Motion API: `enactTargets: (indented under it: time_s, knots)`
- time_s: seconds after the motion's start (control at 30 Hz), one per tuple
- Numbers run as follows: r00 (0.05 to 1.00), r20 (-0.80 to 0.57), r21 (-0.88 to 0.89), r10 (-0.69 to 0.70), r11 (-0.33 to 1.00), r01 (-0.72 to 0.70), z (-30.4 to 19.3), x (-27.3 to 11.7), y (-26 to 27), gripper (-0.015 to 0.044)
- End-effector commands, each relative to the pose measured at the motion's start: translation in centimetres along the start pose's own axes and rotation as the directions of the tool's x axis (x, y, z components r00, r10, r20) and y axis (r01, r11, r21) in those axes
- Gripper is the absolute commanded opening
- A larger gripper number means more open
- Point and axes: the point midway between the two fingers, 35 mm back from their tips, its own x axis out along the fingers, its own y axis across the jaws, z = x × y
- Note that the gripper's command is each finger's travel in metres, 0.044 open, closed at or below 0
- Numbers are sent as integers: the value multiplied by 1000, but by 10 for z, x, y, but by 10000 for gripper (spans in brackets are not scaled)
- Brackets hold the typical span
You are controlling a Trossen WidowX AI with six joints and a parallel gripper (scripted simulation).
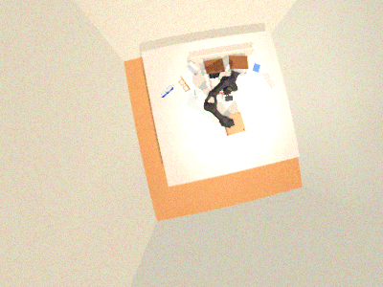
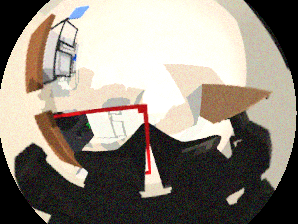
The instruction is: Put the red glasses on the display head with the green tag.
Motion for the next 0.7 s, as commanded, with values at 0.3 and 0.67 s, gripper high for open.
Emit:
enactTargets:
  time_s: [0.3,0.67]
  knots:
    - [1000,-7,6,-5,1000,5,-1,13,-1,0]
    - [1000,-7,6,-5,1000,5,-3,23,-1,0]
